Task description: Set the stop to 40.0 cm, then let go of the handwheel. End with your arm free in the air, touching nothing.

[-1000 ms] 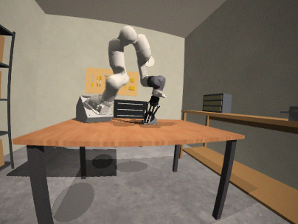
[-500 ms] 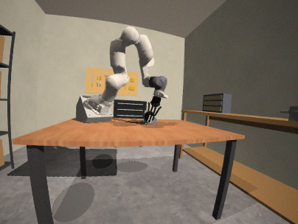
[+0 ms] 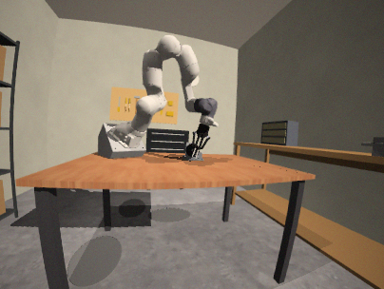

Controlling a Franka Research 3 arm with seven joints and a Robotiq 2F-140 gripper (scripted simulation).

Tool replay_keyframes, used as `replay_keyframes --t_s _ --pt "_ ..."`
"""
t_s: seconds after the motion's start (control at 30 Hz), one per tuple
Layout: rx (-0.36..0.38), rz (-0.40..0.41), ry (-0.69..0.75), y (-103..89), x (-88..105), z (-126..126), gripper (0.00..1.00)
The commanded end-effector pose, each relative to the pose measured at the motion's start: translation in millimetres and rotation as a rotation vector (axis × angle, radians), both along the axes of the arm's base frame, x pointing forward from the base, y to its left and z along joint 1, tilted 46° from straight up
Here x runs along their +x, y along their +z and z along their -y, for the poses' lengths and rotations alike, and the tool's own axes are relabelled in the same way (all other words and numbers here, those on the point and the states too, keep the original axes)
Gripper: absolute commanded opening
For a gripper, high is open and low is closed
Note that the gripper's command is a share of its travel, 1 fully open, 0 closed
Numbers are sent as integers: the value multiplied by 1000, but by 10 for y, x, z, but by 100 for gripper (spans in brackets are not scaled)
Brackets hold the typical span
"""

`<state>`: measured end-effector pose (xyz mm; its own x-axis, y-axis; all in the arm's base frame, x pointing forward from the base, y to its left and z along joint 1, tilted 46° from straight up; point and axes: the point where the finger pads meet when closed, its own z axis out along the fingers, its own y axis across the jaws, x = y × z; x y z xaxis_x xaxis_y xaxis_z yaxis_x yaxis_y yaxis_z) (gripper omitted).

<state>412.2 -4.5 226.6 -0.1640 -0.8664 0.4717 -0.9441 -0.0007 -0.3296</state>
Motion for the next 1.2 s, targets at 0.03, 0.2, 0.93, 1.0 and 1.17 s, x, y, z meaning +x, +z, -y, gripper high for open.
replay_keyframes --t_s 0.03,0.2,0.93,1.0,1.17 --pt "-6 2 8 94 28 -50 4" --pt "-6 2 8 151 34 -81 4" --pt "-6 2 8 360 -71 -215 4" --pt "-6 2 8 370 -86 -223 4" --pt "-6 2 8 391 -122 -242 4"
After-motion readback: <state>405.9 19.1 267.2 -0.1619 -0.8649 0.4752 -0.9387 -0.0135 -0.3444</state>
